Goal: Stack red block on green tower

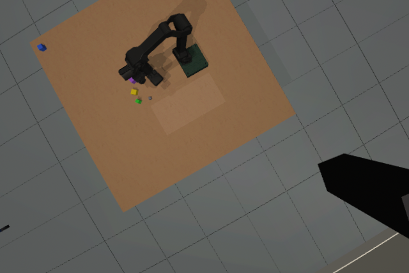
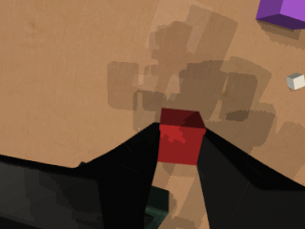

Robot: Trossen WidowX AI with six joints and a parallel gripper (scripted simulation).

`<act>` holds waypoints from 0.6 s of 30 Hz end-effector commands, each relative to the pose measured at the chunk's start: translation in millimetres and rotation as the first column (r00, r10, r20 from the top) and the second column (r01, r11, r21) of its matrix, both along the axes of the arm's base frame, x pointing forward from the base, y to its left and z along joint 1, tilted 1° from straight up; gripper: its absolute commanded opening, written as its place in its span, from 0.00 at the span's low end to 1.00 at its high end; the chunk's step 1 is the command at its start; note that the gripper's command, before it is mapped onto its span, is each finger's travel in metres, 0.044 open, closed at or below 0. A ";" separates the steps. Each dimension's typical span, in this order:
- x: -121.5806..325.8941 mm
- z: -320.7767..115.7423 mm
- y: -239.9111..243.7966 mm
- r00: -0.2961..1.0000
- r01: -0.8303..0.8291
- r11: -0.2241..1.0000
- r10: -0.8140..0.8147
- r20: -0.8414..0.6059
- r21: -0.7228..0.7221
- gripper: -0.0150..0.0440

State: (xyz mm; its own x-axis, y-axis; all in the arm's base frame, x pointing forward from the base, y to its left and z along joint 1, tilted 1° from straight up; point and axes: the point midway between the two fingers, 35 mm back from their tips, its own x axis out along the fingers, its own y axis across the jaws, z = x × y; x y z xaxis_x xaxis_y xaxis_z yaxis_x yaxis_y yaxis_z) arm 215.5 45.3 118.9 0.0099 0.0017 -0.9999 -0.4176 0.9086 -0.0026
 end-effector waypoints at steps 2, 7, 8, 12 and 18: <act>15.9 5.2 6.7 1.000 -0.001 1.000 0.001 0.006 0.001 0.25; 36.0 10.2 16.0 1.000 -0.005 1.000 0.005 0.013 0.007 0.25; 39.6 11.1 17.7 1.000 -0.005 1.000 0.005 0.013 0.007 0.25; 53.9 14.0 24.5 1.000 -0.004 1.000 0.004 0.013 0.006 0.25; 75.2 16.6 35.4 1.000 -0.002 1.000 0.002 0.013 0.006 0.25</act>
State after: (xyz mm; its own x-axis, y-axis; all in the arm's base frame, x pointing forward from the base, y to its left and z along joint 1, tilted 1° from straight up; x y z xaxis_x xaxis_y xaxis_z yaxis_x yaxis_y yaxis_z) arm 280.1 74.0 135.4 0.0278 0.0072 -0.9996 -0.4213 0.9069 -0.0051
